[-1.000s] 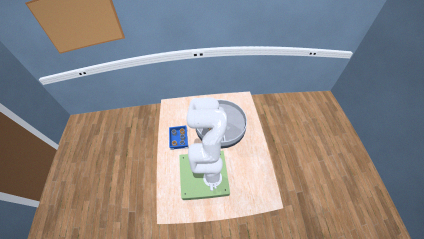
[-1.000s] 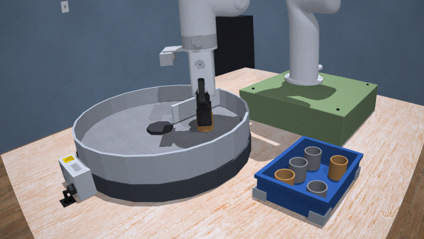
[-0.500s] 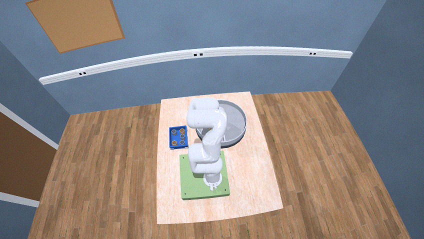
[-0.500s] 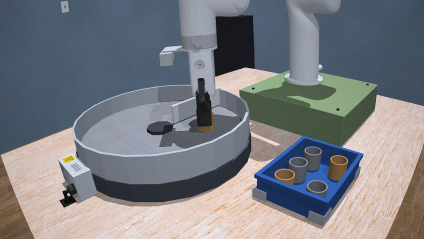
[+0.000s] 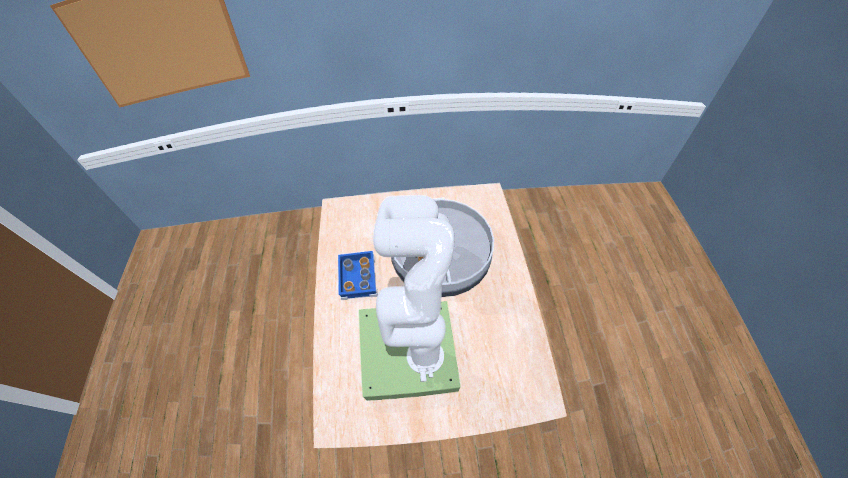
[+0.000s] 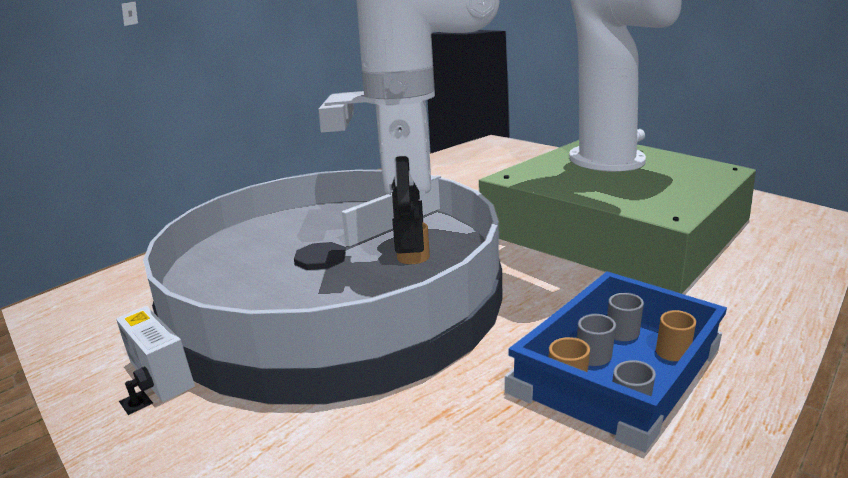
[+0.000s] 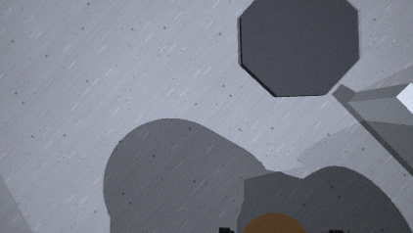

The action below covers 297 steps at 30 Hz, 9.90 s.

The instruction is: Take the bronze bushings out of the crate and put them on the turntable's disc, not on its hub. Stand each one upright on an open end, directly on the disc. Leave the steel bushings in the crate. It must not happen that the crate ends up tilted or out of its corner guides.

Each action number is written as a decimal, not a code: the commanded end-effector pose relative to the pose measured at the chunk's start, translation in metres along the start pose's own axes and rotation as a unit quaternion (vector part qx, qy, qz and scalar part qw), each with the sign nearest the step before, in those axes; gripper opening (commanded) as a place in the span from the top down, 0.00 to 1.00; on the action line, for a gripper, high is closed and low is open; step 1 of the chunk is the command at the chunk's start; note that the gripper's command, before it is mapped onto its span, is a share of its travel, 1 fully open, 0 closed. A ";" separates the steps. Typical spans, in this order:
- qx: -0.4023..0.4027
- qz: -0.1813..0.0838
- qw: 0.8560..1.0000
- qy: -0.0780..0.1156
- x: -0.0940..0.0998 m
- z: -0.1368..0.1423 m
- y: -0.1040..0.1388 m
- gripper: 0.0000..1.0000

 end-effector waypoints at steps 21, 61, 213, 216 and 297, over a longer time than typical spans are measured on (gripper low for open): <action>0.000 0.001 1.000 -0.001 0.048 -0.001 -0.001 0.51; 0.000 -0.001 1.000 -0.001 0.056 -0.089 0.224 0.52; 0.900 0.002 0.435 -0.003 0.058 -0.123 0.290 0.52; 0.921 0.003 0.391 -0.002 0.058 -0.122 0.289 0.52; 0.995 0.004 0.098 -0.002 0.058 -0.116 0.280 0.52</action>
Point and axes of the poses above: the point where the finger pads meet when closed, its own x axis back along the fingers, its own z axis across the jaws, y = z × x, the point moved 3 cm from there along x, back along the fingers, and after that the axes turned 9 degrees about -x, right-handed, at the moved point
